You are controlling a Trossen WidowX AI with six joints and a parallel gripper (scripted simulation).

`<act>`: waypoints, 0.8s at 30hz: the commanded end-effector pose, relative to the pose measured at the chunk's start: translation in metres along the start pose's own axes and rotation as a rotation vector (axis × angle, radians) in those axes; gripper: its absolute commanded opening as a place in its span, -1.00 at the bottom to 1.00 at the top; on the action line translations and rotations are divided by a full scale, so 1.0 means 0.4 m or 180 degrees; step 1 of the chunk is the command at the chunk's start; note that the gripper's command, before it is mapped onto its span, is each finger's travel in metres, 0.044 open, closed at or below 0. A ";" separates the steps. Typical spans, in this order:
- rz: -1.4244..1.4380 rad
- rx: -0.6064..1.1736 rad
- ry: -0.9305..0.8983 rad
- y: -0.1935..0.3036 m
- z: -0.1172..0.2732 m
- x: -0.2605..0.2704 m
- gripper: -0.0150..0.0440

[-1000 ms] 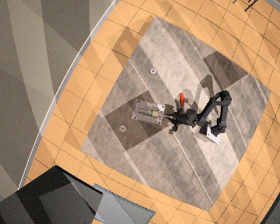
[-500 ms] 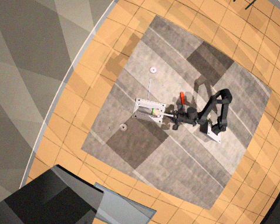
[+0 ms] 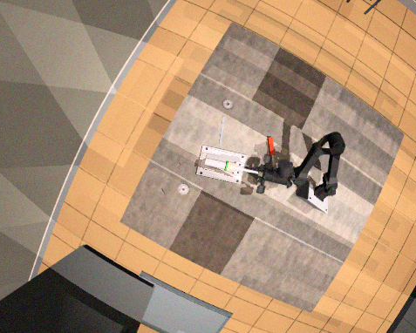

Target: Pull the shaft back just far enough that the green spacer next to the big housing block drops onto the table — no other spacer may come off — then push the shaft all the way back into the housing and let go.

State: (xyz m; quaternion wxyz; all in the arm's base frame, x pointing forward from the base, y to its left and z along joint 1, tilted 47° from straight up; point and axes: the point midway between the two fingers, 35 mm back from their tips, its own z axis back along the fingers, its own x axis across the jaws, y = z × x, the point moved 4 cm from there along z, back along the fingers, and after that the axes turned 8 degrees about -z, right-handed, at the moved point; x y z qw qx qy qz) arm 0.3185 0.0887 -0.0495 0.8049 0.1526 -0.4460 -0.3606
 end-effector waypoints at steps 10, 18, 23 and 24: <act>-0.0003 -0.0005 -0.0005 -0.003 0.004 0.001 -0.49; -0.0003 -0.0005 -0.0005 -0.004 0.006 0.001 -0.49; -0.0003 -0.0005 -0.0004 -0.004 0.007 0.001 -0.49; -0.0003 -0.0005 -0.0004 -0.005 0.007 0.001 -0.49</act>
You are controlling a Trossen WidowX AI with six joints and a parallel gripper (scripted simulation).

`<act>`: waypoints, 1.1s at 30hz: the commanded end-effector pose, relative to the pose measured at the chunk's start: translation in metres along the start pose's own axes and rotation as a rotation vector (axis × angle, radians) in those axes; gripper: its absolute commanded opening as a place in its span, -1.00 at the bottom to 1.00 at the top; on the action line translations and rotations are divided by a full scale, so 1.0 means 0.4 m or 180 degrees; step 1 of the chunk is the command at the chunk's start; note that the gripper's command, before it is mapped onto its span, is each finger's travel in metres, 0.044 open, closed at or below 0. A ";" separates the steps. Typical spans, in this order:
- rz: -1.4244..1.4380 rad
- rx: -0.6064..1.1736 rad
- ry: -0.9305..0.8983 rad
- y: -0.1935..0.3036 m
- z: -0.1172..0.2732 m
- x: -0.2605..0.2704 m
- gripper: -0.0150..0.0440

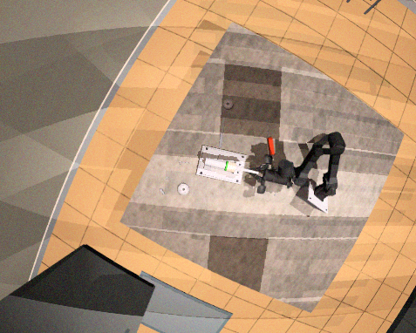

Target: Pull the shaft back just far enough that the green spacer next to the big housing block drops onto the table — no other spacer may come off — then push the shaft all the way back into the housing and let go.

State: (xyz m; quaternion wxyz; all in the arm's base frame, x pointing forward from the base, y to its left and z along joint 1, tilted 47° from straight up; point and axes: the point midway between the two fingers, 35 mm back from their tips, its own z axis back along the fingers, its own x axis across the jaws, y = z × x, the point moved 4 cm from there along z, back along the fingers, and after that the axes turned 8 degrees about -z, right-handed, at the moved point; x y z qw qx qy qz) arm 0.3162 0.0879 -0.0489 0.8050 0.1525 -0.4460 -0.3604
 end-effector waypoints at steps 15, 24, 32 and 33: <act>-0.0004 -0.0005 -0.0004 -0.003 0.005 0.001 -0.49; -0.0004 -0.0005 -0.0004 -0.005 0.007 0.001 -0.49; -0.0004 -0.0005 -0.0004 -0.006 0.009 0.001 -0.49; -0.0004 -0.0005 -0.0004 -0.006 0.009 0.001 -0.49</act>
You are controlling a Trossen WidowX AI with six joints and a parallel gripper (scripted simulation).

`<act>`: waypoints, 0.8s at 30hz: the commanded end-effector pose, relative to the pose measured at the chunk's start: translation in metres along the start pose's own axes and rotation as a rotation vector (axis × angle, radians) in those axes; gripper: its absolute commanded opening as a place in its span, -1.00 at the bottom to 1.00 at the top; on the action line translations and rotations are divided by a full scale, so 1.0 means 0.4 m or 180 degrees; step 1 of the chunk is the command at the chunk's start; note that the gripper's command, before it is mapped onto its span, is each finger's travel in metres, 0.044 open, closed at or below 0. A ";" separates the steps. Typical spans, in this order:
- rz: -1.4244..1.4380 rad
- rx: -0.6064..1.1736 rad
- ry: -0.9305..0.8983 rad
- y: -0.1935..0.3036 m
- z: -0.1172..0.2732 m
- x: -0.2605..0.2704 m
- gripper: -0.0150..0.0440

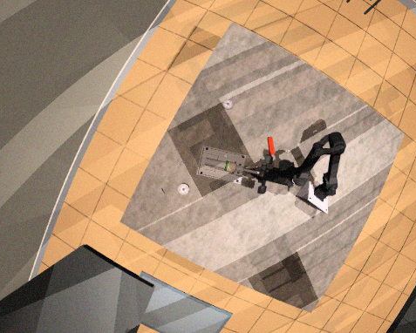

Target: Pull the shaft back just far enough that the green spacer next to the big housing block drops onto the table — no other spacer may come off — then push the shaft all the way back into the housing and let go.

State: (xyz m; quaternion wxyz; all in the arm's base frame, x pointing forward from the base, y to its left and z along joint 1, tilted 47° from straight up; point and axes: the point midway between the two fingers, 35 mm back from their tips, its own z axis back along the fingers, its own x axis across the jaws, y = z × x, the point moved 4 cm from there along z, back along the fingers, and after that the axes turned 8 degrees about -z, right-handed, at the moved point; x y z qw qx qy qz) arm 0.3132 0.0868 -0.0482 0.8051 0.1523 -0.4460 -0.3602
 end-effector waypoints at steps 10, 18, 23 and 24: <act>-0.0006 -0.0005 -0.0004 -0.003 0.004 0.001 -0.49; -0.0006 -0.0005 -0.0004 -0.004 0.006 0.001 -0.49; -0.0006 -0.0005 -0.0004 -0.005 0.007 0.001 -0.49; -0.0006 -0.0005 -0.0004 -0.005 0.007 0.001 -0.49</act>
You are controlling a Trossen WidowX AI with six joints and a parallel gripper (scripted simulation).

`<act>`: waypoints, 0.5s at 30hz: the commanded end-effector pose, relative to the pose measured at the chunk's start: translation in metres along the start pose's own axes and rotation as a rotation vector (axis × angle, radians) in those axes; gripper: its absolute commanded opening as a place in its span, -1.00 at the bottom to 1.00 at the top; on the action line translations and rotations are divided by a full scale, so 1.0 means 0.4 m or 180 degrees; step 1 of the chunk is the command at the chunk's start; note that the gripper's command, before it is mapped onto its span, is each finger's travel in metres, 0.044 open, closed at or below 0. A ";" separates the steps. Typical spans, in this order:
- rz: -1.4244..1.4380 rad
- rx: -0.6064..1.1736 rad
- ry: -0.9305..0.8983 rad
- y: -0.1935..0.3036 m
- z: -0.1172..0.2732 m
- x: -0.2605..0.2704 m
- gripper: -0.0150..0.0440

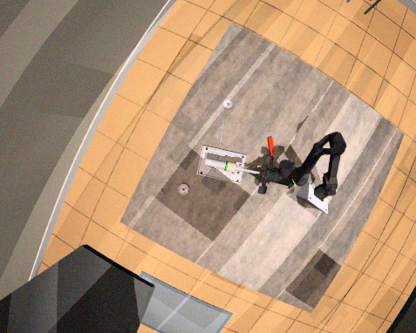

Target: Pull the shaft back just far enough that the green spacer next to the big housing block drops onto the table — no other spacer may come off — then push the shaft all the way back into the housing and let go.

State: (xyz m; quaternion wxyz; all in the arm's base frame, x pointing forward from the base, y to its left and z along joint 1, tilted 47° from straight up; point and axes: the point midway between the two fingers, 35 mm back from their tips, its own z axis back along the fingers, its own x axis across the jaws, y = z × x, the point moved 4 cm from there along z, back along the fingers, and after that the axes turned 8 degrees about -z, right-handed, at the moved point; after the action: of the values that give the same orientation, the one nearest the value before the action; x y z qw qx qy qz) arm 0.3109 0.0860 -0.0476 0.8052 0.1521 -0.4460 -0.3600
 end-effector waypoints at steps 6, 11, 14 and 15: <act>-0.0007 -0.0005 -0.0004 -0.002 0.003 0.001 -0.49; -0.0007 -0.0005 -0.0004 -0.003 0.004 0.001 -0.49; -0.0007 -0.0005 -0.0004 -0.003 0.005 0.001 -0.49; -0.0007 -0.0005 -0.0004 -0.004 0.005 0.001 -0.49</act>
State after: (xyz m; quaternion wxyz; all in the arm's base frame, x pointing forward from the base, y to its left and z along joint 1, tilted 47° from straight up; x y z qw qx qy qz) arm 0.3095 0.0854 -0.0472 0.8052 0.1521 -0.4461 -0.3600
